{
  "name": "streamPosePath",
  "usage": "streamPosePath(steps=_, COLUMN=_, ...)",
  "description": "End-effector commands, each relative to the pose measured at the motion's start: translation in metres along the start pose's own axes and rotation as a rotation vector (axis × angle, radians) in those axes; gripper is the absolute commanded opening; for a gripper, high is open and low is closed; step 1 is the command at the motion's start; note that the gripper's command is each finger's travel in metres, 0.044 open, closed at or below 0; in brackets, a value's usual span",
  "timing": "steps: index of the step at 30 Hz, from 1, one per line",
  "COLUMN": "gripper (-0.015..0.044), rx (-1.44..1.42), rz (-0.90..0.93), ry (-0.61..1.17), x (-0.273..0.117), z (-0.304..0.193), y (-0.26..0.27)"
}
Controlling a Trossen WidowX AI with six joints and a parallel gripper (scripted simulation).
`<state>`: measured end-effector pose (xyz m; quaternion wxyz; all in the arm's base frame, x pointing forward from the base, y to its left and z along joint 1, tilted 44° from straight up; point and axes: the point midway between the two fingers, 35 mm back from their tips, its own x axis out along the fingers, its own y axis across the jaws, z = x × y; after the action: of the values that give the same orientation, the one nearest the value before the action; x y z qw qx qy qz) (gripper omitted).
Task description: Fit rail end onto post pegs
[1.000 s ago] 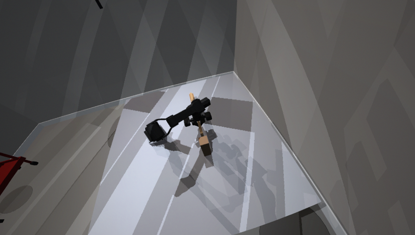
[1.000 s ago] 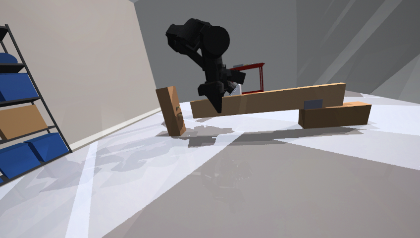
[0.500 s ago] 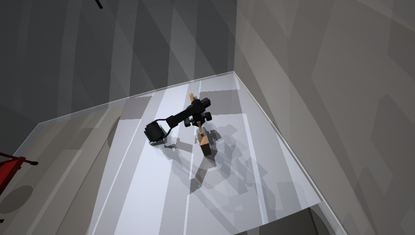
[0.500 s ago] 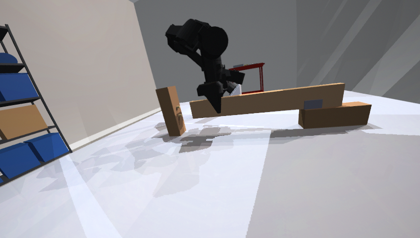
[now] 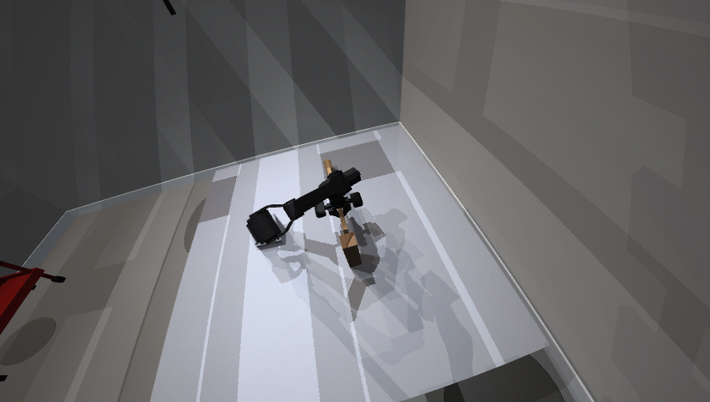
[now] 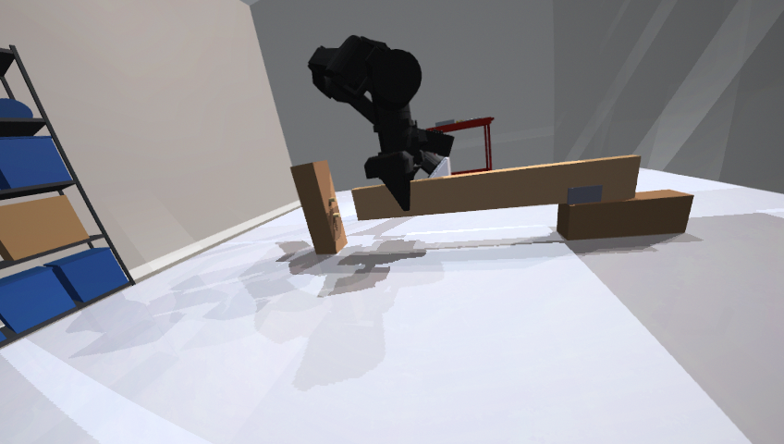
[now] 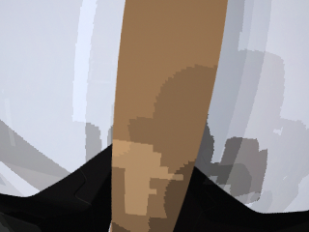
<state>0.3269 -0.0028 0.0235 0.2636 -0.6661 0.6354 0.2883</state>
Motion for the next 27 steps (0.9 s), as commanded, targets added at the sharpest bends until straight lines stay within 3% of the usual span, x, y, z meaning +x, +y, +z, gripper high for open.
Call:
streamPosePath(steps=1, gripper=0.0000, rx=-0.002, rz=-0.004, ry=0.000, x=-0.0020, z=-0.0025, y=-0.0004)
streamPosePath(steps=27, gripper=0.0000, rx=-0.002, rz=-0.004, ry=0.000, x=0.0004, z=-0.0105, y=-0.0008)
